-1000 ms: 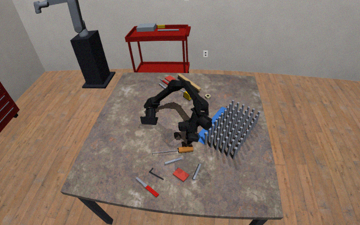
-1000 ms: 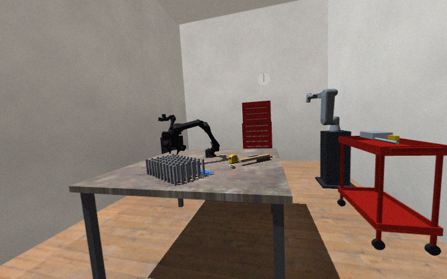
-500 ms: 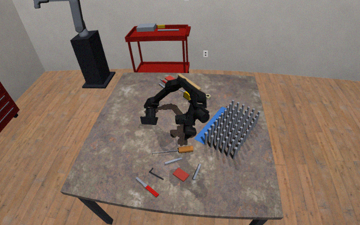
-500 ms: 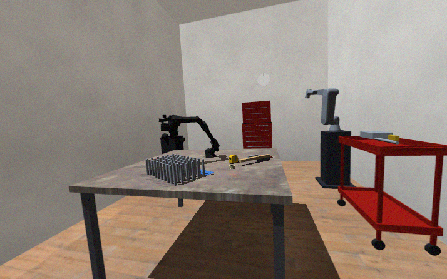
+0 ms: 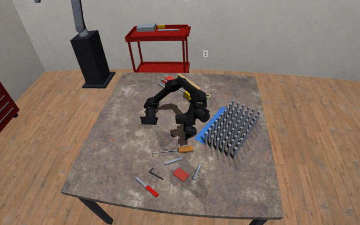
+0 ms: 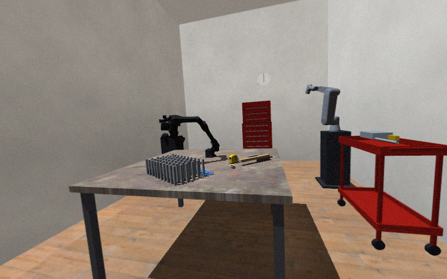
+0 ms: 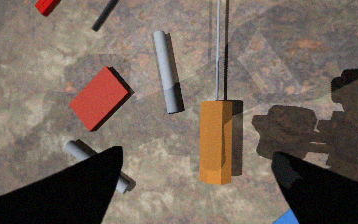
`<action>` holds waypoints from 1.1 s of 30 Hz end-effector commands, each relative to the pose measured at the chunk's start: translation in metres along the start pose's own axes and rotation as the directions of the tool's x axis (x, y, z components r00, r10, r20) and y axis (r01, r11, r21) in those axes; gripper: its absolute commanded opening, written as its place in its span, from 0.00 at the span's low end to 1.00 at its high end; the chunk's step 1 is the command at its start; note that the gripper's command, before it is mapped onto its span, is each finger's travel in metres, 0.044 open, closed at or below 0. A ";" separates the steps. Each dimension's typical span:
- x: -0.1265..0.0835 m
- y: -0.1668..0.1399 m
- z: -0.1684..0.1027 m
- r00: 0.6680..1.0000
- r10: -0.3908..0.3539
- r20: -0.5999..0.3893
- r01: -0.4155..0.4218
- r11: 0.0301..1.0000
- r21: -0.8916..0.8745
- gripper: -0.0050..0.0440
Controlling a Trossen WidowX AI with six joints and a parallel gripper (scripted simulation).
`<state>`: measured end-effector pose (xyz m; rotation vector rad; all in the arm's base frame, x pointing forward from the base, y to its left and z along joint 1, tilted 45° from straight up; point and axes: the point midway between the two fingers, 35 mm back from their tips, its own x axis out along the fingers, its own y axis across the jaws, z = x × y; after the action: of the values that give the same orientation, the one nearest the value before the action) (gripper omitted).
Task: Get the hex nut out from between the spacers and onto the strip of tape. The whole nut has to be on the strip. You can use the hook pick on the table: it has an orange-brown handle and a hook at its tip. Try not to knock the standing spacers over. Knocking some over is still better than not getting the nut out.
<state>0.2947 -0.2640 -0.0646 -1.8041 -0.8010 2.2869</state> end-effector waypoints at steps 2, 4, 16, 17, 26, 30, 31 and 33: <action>-0.016 0.001 0.000 0.999 0.039 -0.025 -0.040 0.999 -0.013 0.92; -0.016 -0.004 -0.007 0.998 0.045 -0.044 -0.048 0.995 -0.082 0.92; -0.040 -0.049 -0.061 0.958 0.134 -0.253 -0.267 0.738 -0.619 0.92; -0.042 -0.052 -0.064 0.949 0.141 -0.282 -0.305 0.642 -0.703 0.92; -0.057 -0.098 -0.100 0.881 0.150 -0.448 -0.469 0.164 -0.868 0.92; -0.062 -0.116 -0.112 0.846 0.139 -0.515 -0.509 -0.078 -0.857 0.92; -0.063 -0.121 -0.114 0.837 0.135 -0.531 -0.514 -0.139 -0.846 0.92; -0.063 -0.121 -0.114 0.837 0.135 -0.531 -0.514 -0.139 -0.846 0.92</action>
<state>0.3868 -0.1507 0.0160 -2.8856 -2.6815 1.3394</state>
